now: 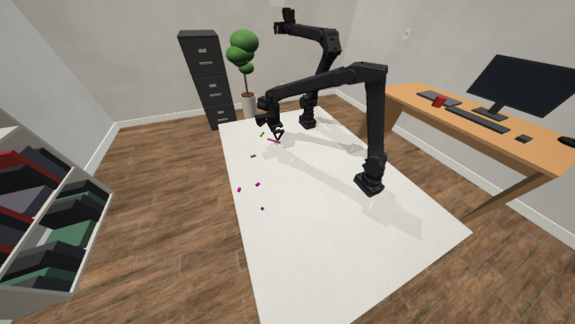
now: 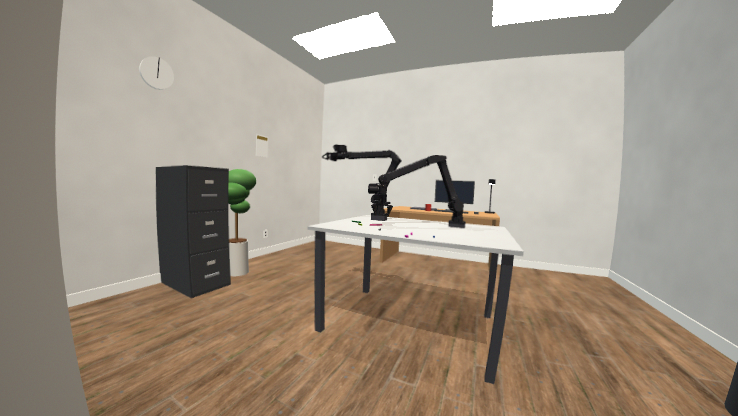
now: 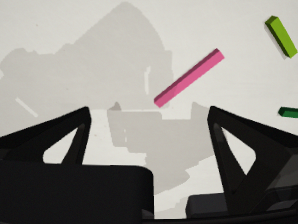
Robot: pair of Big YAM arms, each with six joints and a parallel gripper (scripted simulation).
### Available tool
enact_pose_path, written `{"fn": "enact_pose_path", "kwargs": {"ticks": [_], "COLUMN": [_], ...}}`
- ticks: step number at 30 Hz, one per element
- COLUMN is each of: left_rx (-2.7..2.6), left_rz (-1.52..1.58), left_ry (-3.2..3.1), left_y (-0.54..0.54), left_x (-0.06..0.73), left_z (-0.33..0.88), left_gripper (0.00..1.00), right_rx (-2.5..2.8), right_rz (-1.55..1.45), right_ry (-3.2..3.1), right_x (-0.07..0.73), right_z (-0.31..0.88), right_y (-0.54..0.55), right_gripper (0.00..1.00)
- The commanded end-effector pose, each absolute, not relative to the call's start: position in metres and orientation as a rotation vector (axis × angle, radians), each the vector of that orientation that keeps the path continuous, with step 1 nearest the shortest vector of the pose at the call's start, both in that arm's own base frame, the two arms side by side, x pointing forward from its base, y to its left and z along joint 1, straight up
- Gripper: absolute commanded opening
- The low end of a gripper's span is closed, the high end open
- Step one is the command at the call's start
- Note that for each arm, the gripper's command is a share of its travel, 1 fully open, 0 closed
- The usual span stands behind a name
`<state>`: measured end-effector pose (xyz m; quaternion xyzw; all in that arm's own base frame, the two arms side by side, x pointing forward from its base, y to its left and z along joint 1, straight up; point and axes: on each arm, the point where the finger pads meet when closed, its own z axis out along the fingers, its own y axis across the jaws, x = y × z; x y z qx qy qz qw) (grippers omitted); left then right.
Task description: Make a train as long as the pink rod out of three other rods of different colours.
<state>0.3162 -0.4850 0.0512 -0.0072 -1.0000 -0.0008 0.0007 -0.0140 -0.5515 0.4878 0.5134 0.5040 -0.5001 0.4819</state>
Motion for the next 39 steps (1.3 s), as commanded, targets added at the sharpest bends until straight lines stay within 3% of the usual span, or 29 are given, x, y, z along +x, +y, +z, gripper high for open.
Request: {"fn": "enact_pose_path", "kwargs": {"ticks": [1,15,39], "left_rx": [-0.001,-0.017,-0.003], "left_rz": [0.072,0.043,0.022], "left_ry": [-3.171,-3.159,-3.151], "left_y": [-0.502,-0.578,-0.573], "left_x": [0.326,0.355,0.358], "left_z": [0.072,0.064,0.059], "left_gripper": [1.0,1.0,1.0], "right_rx": [1.232,1.232,1.232], "right_rz": [-1.232,-1.232,-1.232], "right_ry": [1.194,1.194,1.194], "right_x": [-0.017,-0.017,-0.017], "right_z": [0.501,0.501,0.501], "right_y": [-0.545,-0.545,-0.545], "right_gripper": [1.0,1.0,1.0]}}
